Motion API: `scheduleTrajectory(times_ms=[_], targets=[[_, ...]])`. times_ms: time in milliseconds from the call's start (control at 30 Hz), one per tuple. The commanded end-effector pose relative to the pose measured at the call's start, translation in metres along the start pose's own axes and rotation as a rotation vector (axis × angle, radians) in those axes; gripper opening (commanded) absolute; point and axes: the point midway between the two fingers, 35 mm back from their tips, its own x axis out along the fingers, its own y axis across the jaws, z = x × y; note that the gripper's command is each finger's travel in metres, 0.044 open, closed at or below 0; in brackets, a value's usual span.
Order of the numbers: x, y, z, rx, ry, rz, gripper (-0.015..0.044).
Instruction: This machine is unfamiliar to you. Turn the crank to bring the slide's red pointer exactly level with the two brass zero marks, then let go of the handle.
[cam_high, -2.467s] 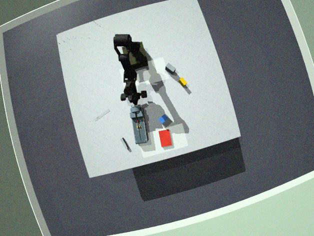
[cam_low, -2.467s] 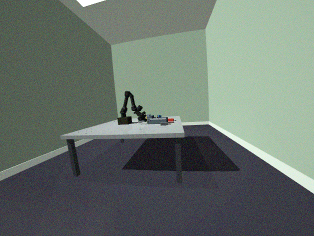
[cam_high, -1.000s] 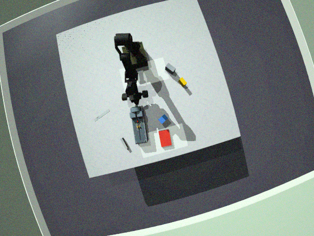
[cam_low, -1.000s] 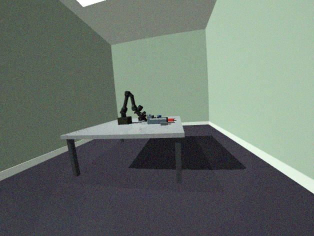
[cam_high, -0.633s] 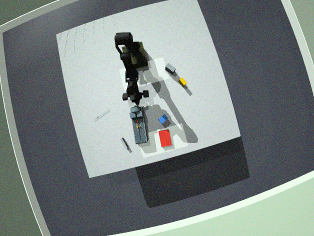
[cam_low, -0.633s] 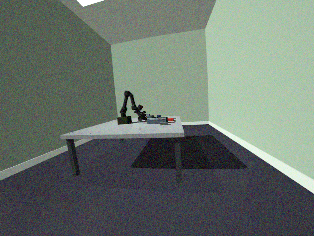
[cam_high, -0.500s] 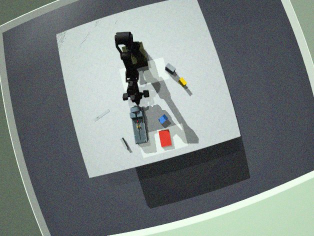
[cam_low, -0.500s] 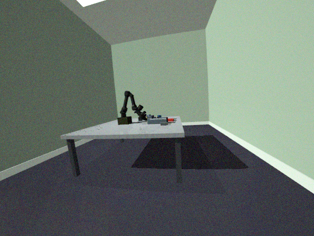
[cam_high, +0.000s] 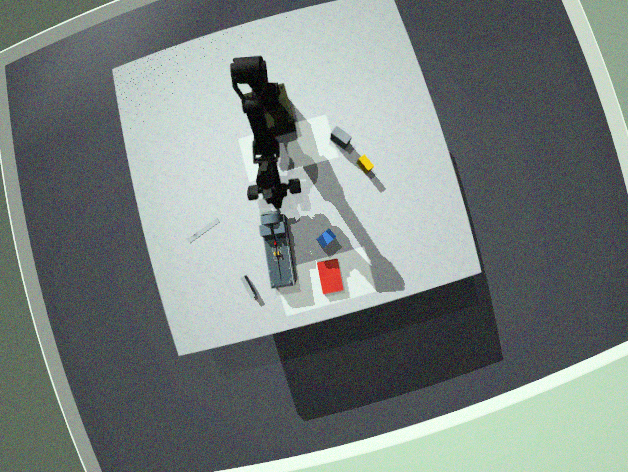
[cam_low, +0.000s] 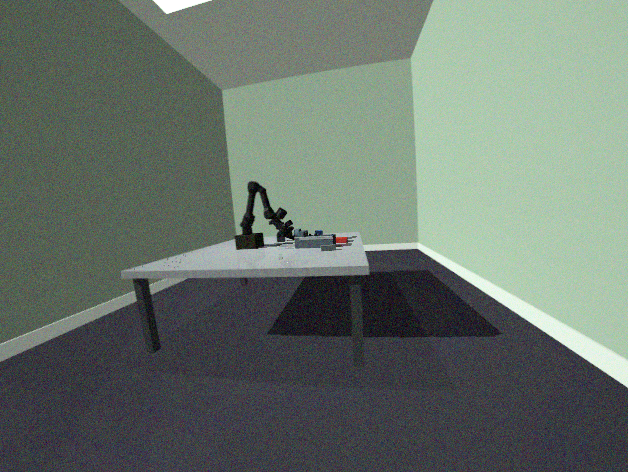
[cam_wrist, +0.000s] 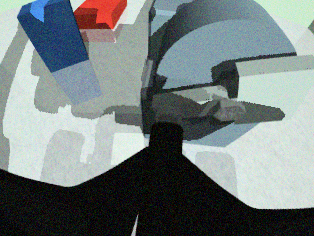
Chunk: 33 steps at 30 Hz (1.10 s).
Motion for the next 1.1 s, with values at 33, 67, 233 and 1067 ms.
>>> scheduleTrajectory(times_ms=[33, 67, 233, 1067], targets=[[-0.0069, 0.0043, 0.0067, -0.001, -0.006, 0.006, 0.0000], [-0.0079, 0.0044, 0.0077, -0.001, -0.006, 0.006, 0.0000], [-0.0127, 0.0040, 0.0127, -0.001, -0.007, 0.006, 0.0000], [-0.0149, 0.0016, 0.0149, -0.001, -0.007, 0.006, 0.0000]])
